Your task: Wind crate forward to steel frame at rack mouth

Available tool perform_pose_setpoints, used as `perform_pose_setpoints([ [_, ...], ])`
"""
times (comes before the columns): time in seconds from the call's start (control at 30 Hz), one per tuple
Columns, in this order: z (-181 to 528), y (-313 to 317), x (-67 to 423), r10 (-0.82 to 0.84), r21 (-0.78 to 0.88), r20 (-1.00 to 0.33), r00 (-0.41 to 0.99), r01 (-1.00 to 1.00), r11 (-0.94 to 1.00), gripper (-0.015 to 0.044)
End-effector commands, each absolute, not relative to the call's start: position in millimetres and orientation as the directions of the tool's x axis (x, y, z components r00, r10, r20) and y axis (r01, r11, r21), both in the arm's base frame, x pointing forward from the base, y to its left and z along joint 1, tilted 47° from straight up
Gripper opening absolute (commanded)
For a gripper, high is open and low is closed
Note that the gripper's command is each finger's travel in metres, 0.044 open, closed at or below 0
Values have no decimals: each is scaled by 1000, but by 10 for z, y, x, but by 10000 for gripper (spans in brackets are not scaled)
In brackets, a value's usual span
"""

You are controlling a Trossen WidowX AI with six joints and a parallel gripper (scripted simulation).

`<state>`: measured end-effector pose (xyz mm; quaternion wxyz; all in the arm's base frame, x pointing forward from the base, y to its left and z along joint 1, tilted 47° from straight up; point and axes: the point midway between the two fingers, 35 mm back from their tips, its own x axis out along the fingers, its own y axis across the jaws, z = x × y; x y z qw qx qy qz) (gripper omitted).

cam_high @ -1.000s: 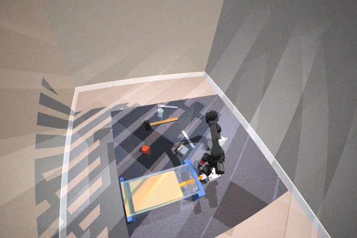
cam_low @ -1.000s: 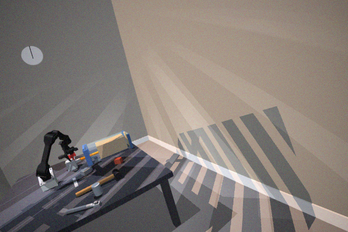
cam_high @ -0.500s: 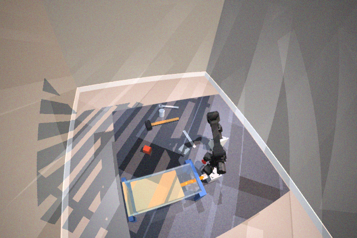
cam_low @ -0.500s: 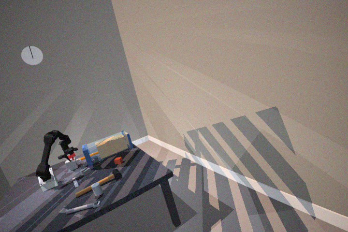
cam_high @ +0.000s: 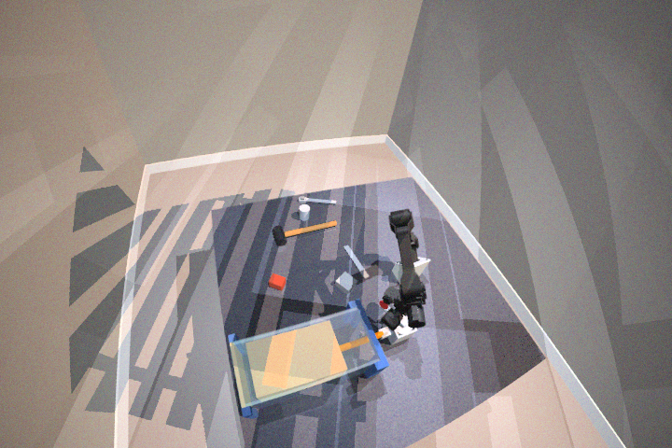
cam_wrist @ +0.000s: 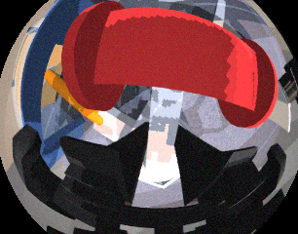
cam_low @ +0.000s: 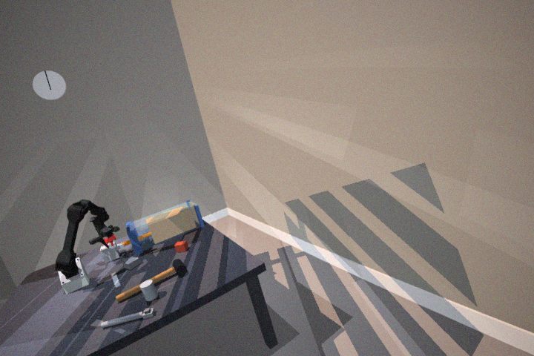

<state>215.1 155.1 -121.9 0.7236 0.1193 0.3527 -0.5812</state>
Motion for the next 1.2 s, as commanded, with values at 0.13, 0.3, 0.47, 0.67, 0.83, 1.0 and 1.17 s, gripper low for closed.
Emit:
perform_pose_setpoints([
  [0.13, -1252, 1528, 2165, -755, -245, -653, 67, 924, 294, 0],
  [0.3, -1248, 1523, 2145, -757, -217, -651, 64, 939, 266, 0],
  [0.47, -1247, 1523, 2145, -757, -217, -651, 64, 939, 266, 0],
  [0.67, -1243, 1519, 2126, -758, -188, -649, 61, 953, 237, 0],
  [0.83, -1242, 1519, 2126, -758, -186, -649, 61, 954, 235, 0],
  [1.0, -1244, 1521, 2135, -758, -199, -650, 62, 948, 248, 0],
  [1.17, -1254, 1531, 2180, -753, -264, -654, 69, 912, 313, 0],
])
